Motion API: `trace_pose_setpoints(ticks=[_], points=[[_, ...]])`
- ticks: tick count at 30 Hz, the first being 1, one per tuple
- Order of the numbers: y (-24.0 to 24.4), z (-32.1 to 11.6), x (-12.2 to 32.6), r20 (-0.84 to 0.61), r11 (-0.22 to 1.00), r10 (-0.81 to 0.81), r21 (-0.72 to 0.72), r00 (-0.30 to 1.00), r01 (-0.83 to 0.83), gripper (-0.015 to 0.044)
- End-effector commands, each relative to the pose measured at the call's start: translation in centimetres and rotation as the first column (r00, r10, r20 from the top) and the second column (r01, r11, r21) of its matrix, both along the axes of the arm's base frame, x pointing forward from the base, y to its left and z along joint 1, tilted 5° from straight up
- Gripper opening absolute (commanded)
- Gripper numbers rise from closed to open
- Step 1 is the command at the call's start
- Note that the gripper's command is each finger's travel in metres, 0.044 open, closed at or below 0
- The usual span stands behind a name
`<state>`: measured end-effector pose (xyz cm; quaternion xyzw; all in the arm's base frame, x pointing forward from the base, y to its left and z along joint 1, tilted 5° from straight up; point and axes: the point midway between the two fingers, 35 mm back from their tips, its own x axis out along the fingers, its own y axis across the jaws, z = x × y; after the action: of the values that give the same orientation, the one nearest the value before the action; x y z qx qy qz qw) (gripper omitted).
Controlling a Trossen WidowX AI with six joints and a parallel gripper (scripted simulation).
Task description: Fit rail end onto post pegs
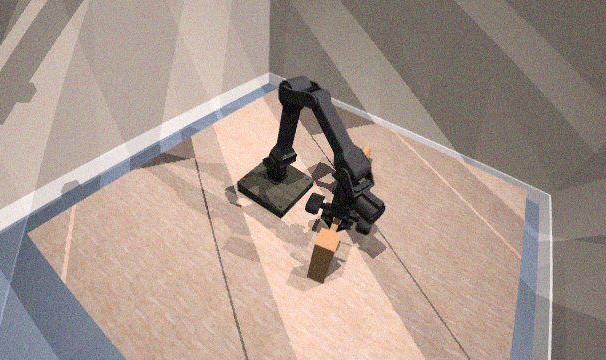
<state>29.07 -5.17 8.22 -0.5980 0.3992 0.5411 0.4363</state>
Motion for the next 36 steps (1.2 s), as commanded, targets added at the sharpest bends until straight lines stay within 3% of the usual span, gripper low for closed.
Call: trace_pose_setpoints(ticks=[1,36], points=[[-0.25,0.48,0.47,0.014,1.000,0.004,-0.007,1.000,-0.004,0.0000],[-1.12,0.91,0.99,0.015,1.000,0.004,-0.008,1.000,-0.004,0.0000]])
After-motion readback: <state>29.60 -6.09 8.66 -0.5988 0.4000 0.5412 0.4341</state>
